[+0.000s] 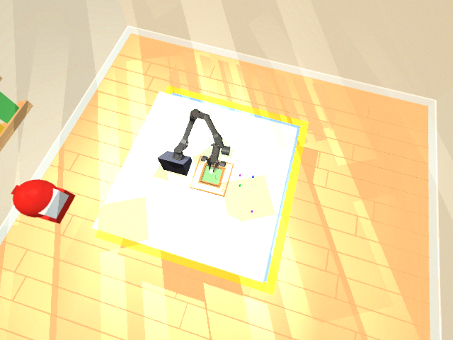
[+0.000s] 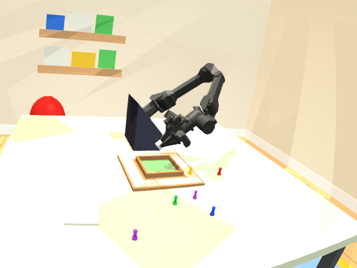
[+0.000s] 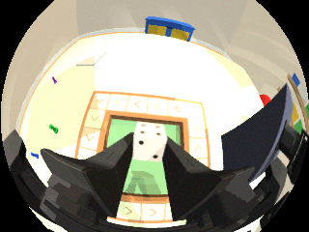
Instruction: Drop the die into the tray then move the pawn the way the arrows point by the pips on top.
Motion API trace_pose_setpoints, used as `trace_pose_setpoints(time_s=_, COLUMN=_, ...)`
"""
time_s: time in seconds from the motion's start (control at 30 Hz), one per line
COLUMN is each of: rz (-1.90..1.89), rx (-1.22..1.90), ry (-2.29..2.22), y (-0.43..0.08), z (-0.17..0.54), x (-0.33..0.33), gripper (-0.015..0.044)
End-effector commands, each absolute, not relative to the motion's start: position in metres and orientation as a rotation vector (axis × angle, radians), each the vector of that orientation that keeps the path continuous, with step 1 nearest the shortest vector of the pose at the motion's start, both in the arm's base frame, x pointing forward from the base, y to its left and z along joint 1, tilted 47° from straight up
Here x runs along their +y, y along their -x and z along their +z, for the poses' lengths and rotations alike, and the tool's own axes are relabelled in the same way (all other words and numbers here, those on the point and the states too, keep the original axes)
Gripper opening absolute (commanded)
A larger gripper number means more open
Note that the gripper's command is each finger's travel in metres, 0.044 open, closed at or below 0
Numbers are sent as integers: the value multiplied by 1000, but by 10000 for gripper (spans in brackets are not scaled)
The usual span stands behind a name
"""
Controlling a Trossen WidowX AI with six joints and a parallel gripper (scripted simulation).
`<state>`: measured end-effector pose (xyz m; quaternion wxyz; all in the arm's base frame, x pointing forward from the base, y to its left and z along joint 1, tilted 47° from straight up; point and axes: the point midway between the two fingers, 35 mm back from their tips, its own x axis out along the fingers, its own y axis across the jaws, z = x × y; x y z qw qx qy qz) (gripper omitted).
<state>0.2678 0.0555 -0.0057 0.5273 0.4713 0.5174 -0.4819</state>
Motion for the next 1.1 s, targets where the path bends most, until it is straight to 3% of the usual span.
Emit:
trace_pose_setpoints(time_s=0.0, rz=-1152, rx=1228, ry=-1127, y=-270, z=3, x=55, gripper=0)
trace_pose_setpoints(time_s=0.73, rz=-1151, rx=1234, ry=-1126, y=-268, z=2, x=55, gripper=0)
trace_pose_setpoints(time_s=1.07, rz=-1151, rx=1232, ry=-1126, y=-269, z=8, x=49, gripper=263)
